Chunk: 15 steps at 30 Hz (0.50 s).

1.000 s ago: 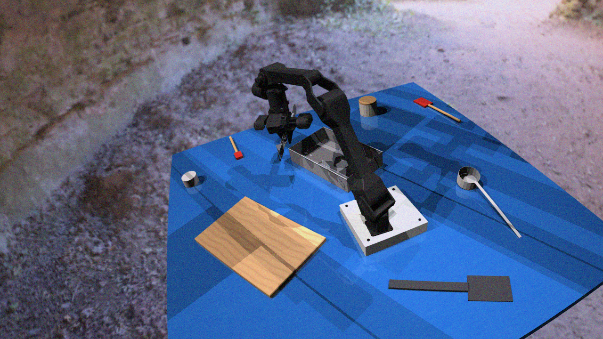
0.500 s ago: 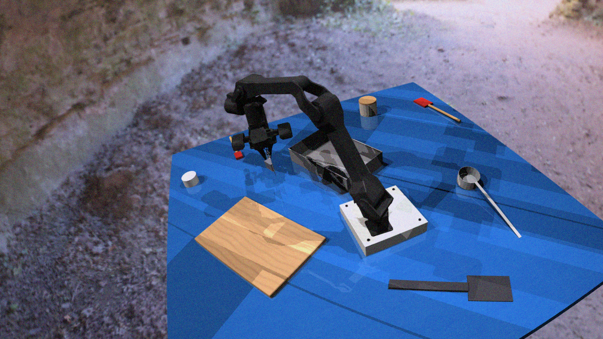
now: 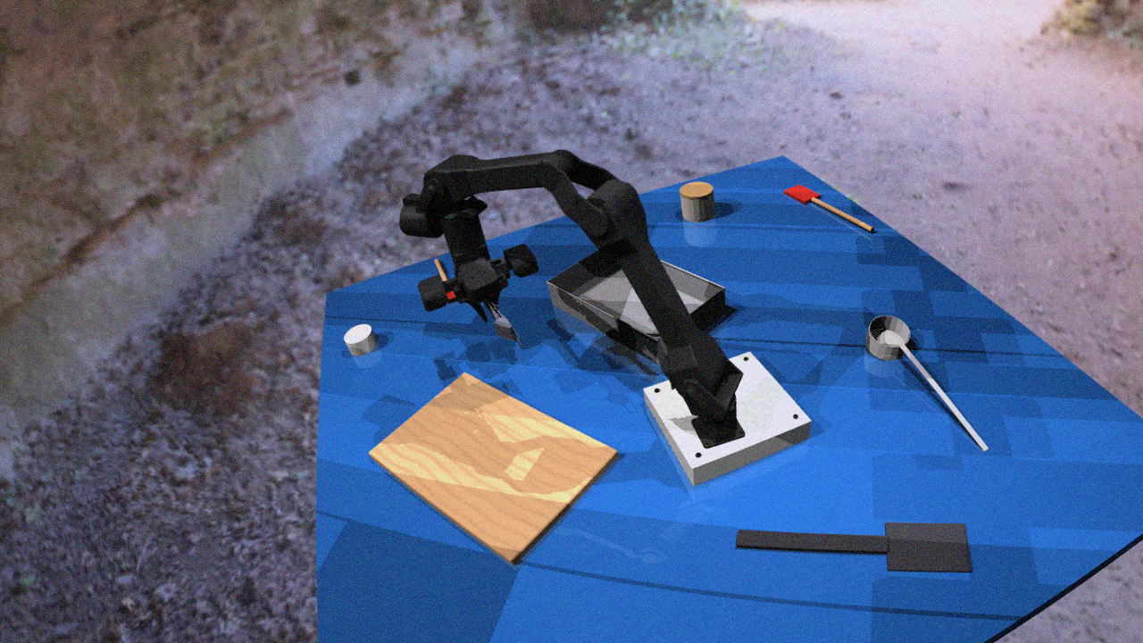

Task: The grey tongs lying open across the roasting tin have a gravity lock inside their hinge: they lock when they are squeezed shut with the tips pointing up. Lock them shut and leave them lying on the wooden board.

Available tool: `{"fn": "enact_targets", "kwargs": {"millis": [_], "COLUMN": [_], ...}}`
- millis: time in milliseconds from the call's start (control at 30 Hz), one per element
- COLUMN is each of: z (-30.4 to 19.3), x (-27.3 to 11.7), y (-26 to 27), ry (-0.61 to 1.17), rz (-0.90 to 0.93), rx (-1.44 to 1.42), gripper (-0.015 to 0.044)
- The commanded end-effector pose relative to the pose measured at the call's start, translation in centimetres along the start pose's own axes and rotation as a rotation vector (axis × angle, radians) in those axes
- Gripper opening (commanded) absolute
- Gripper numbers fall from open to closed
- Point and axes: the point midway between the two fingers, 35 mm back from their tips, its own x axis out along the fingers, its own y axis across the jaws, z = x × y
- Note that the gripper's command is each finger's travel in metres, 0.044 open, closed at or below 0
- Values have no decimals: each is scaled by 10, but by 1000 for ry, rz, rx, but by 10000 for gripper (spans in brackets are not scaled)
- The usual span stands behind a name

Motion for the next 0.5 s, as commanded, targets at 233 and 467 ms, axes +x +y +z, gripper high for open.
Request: {"fn": "enact_targets", "kwargs": {"millis": [233,467], "z": [53,91], "x": [0,0], "y": [-44,-68], "ry": [-3,-7], "rz": [-2,-5], "rx": [-305,-503], "gripper": [-150,-150]}}
